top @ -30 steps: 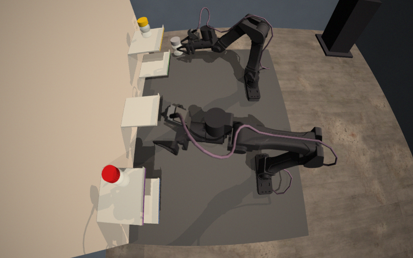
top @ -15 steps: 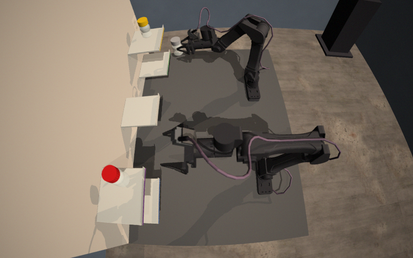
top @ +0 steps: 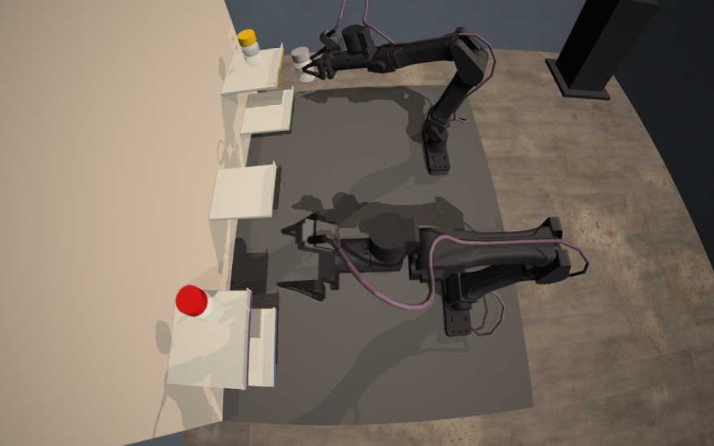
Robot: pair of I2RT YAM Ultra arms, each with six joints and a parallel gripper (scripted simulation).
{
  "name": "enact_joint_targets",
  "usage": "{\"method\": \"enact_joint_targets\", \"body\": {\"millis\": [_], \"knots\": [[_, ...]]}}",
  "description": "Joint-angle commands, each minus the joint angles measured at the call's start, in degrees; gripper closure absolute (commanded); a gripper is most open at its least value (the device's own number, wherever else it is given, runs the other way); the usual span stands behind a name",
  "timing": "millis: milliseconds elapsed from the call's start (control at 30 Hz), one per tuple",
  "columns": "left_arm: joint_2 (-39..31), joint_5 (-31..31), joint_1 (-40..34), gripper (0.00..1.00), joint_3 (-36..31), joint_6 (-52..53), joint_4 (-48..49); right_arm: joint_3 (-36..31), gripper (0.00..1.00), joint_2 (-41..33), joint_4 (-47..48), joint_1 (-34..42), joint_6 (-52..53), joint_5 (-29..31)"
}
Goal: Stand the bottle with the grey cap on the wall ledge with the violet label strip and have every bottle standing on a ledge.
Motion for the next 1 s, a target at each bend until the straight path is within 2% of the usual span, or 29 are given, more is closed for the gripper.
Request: {"method": "enact_joint_targets", "body": {"millis": [0,167,333,400,433,633,800,967], "knots": [[-1.67,0.63,0.62,0.0,-0.07,-0.48,0.34,8.01,0.5,-3.97,-4.3,3.82,2.01,3.81],[-1.67,0.63,0.62,0.0,-0.07,-0.48,0.34,12.65,0.5,-0.99,4.16,15.71,3.62,15.3],[-1.67,0.63,0.62,0.0,-0.07,-0.48,0.34,15.21,0.5,5.84,3.88,30.52,4.54,29.75],[-1.67,0.63,0.62,0.0,-0.07,-0.48,0.34,15.21,0.5,5.84,3.88,30.52,4.54,29.75],[-1.67,0.63,0.62,0.0,-0.07,-0.48,0.34,16.74,0.5,8.13,3.71,33.92,5.26,33.54],[-1.67,0.63,0.62,0.0,-0.07,-0.48,0.34,19.79,0.5,14.96,1.09,50.4,7.8,47.08],[-1.67,0.63,0.62,0.0,-0.07,-0.48,0.34,22.84,0.5,19.94,-0.53,59.89,9.21,55.11],[-1.67,0.63,0.62,0.0,-0.07,-0.48,0.34,24.19,0.5,21.99,-1.29,63.62,9.75,58.07]]}}
